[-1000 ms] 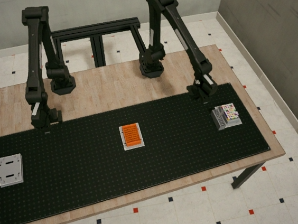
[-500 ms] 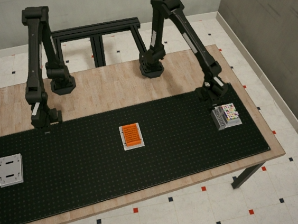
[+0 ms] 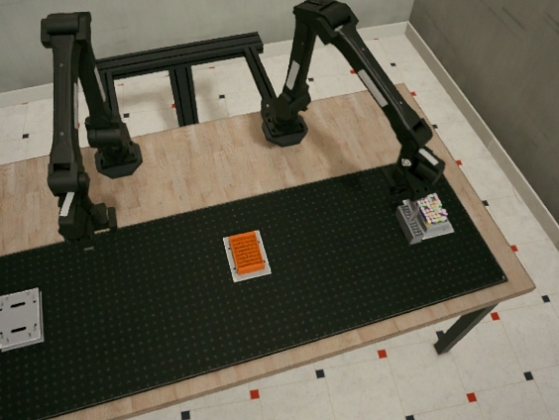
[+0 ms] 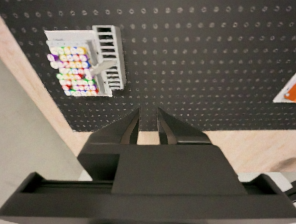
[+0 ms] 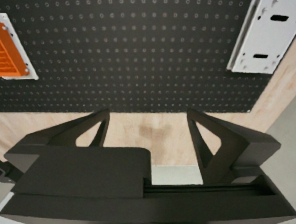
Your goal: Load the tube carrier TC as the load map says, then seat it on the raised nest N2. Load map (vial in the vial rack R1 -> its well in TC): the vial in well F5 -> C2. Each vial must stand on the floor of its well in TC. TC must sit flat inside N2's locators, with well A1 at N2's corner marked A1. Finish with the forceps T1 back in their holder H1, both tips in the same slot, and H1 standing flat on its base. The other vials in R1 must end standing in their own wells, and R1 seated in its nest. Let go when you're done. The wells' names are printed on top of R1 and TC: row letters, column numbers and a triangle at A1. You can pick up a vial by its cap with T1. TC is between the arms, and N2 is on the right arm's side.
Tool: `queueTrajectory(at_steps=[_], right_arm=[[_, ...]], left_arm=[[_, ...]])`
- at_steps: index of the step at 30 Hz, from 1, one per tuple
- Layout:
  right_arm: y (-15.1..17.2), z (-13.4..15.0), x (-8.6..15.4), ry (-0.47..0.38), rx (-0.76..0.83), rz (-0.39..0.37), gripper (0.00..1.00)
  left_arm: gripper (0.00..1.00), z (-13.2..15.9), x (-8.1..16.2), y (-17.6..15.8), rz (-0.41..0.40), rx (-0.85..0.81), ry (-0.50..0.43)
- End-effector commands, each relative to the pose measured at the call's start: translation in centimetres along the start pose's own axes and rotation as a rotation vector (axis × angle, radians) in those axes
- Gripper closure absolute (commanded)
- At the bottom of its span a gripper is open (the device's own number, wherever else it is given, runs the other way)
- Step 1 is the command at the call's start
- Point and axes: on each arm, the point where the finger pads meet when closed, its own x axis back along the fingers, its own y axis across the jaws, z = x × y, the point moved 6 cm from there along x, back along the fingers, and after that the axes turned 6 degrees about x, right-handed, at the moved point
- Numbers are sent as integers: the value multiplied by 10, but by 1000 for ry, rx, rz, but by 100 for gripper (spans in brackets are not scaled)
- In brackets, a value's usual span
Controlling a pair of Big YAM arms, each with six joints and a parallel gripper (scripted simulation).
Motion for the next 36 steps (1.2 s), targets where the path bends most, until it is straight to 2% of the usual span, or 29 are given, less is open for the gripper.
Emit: queueTrajectory(at_steps=[1,21,26,27,28,34,36], right_arm=[[0,-1,0,13,8,-6,0],[0,-1,0,13,8,-6,0],[0,-1,0,13,8,-6,0],[0,-1,0,13,8,-6,0],[0,-1,0,13,8,-6,0],[0,-1,0,13,8,-6,0],[0,-1,0,13,8,-6,0]], left_arm=[[76,-24,10,26,-18,-9,-49],[76,-48,-8,89,-12,-9,-30],[76,-54,-9,89,-13,-19,-31],[76,-55,3,88,-24,-22,-50],[76,-55,4,87,-25,-22,-52],[76,-58,-2,86,-23,-21,-46],[76,-49,-7,85,-17,-9,-35]])
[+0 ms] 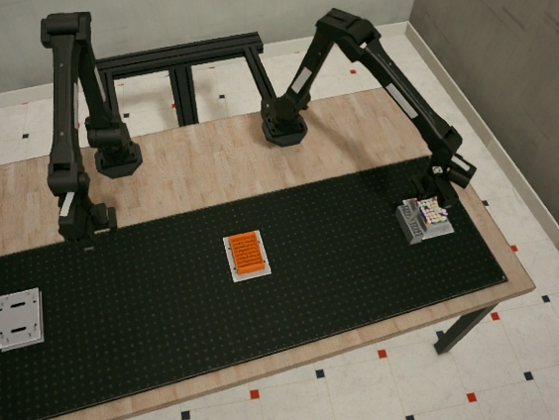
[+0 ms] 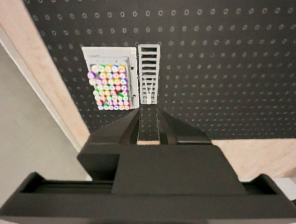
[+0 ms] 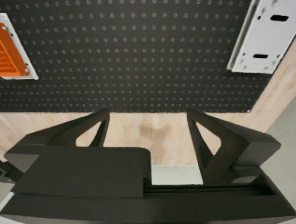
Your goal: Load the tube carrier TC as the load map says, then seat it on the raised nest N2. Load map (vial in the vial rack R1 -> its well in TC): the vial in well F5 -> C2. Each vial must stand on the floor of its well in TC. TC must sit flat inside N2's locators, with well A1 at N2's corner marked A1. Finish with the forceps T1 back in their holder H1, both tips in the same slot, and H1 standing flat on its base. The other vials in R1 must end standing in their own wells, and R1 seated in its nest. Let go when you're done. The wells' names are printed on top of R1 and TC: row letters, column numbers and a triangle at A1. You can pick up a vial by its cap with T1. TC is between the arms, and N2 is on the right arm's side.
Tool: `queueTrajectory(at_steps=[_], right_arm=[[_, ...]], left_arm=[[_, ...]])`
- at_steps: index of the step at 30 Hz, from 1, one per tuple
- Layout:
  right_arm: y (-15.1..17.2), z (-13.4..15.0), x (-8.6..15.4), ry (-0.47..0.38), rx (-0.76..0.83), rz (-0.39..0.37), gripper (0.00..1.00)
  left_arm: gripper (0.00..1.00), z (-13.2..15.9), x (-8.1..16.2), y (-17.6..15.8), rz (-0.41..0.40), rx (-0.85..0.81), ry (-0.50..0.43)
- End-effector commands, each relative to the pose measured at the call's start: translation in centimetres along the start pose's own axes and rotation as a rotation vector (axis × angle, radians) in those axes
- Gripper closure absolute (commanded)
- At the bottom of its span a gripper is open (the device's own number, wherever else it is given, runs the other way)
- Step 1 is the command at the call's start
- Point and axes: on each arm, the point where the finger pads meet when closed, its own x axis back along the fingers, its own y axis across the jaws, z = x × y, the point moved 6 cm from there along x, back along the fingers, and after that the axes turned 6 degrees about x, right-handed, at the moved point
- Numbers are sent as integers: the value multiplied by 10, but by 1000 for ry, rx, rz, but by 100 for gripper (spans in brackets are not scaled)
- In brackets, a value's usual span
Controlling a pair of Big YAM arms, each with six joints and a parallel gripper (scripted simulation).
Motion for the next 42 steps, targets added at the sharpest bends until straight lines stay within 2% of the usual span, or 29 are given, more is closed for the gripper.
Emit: queueTrajectory(at_steps=[1,18,21,22,30,31,32,34,38,42], right_arm=[[0,-1,0,13,8,-6,0],[0,-1,0,13,8,-6,0],[0,-1,0,13,8,-6,0],[0,-1,0,13,8,-6,0],[0,-1,0,13,8,-6,0],[0,-1,0,13,8,-6,0],[0,-1,0,13,8,-6,0],[0,-1,0,13,8,-6,0],[0,-1,0,13,8,-6,0],[0,-1,0,13,8,-6,0]], left_arm=[[76,-11,14,5,-18,-3,-33],[76,-23,16,3,-19,-11,-38],[76,-23,16,3,-19,-11,-37],[76,-12,14,5,-18,-3,-33],[76,-23,15,3,-18,-8,-35],[76,-13,14,4,-18,-3,-33],[76,-23,14,3,-18,-7,-35],[76,-23,14,3,-17,-7,-34],[76,-26,9,5,-26,-6,-49],[76,-8,-16,-6,2,-7,-1]])
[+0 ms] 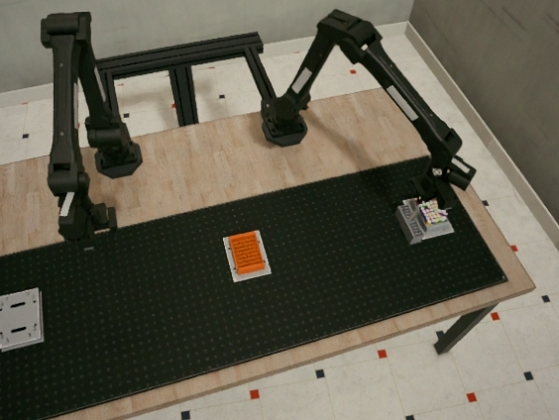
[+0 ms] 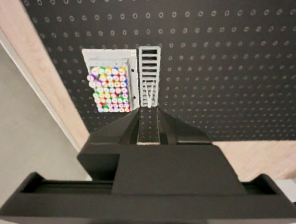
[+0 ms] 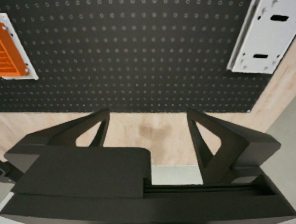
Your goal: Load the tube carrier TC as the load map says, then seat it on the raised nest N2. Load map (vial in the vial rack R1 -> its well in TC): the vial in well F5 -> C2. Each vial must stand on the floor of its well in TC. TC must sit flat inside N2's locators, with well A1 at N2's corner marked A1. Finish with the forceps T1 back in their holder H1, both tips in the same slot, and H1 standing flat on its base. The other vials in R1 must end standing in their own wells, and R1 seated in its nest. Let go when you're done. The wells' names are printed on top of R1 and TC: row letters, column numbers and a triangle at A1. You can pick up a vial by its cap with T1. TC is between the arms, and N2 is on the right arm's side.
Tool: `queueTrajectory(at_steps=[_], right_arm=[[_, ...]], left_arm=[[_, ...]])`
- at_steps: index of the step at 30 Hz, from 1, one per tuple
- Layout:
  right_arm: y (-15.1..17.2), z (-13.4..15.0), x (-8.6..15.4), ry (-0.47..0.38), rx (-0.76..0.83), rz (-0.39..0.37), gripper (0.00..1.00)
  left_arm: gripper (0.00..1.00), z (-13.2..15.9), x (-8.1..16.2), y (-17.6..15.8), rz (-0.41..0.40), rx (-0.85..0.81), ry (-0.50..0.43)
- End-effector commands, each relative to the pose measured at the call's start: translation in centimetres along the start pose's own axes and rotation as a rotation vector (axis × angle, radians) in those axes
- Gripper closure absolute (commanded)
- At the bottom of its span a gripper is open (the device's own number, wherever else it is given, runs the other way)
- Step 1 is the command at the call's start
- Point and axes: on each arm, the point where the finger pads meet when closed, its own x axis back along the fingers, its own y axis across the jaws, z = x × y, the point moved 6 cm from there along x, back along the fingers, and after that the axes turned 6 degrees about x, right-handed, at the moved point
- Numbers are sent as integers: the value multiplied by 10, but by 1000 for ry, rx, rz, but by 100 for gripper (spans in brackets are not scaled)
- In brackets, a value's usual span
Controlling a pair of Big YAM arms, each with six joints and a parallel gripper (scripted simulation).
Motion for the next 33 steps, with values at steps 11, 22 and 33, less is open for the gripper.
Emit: queueTrajectory(at_steps=[11,22,33], right_arm=[[0,-1,0,13,8,-6,0],[0,-1,0,13,8,-6,0],[0,-1,0,13,8,-6,0]], left_arm=[[76,-5,-27,-7,2,-4,-1],[76,-7,-42,-6,0,-4,-5],[76,-12,-53,-3,-7,-4,-17]])
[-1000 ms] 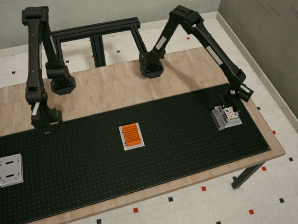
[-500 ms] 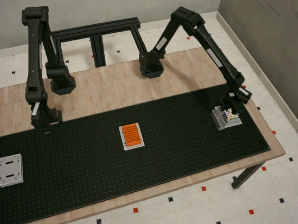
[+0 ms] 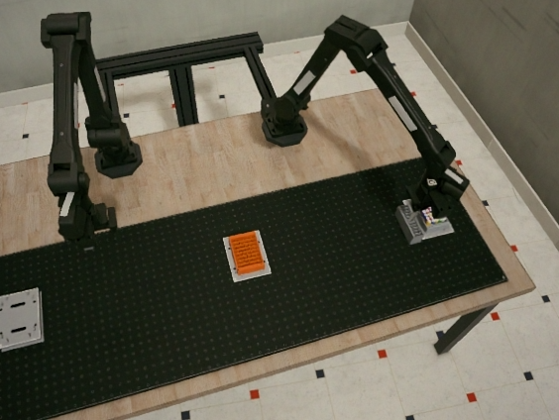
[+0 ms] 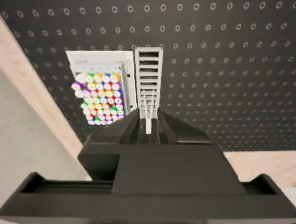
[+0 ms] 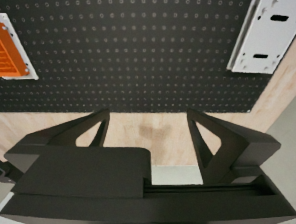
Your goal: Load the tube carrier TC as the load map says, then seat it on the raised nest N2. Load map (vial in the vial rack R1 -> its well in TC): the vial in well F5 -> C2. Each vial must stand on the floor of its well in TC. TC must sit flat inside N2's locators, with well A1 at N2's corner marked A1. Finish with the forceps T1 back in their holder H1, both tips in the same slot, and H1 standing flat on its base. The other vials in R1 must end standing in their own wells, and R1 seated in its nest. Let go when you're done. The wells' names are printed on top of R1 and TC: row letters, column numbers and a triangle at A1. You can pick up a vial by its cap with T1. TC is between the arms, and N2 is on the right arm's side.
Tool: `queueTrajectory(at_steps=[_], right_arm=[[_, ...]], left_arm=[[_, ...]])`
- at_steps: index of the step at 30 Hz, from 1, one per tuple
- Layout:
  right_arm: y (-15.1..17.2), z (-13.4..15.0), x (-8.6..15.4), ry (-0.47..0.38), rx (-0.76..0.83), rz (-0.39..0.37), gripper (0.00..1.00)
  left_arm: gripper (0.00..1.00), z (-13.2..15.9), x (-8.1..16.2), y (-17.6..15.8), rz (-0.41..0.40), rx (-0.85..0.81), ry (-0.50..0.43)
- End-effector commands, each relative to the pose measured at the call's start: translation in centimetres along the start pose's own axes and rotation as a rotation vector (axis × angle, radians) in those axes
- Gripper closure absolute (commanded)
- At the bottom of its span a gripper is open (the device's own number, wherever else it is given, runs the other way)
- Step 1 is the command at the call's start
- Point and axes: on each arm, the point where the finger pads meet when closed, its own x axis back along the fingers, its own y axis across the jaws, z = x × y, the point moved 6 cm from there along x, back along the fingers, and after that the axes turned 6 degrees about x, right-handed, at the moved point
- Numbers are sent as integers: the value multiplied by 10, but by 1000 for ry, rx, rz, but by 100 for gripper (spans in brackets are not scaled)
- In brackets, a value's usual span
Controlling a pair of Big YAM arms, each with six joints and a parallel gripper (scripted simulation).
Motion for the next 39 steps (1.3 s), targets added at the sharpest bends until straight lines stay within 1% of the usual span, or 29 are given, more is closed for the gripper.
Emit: queueTrajectory(at_steps=[1,2,7,9,11,14,15,17,39], right_arm=[[0,-1,0,13,8,-6,0],[0,-1,0,13,8,-6,0],[0,-1,0,13,8,-6,0],[0,-1,0,13,8,-6,0],[0,-1,0,13,8,-6,0],[0,-1,0,13,8,-6,0],[0,-1,0,13,8,-6,0],[0,-1,0,13,8,-6,0],[0,-1,0,13,8,-6,0]], left_arm=[[76,-9,-8,-4,-3,-5,-10],[76,-5,-14,-6,2,-5,-1],[76,-8,-19,-5,-2,-5,-8],[76,-5,-25,-7,3,-5,0],[76,-9,-25,-4,-3,-5,-10],[76,-7,-28,-5,-1,-5,-6],[76,-9,-9,-4,-20,-5,-38],[76,-15,-3,0,-28,-5,-53],[76,-16,-3,0,-27,-5,-52]])
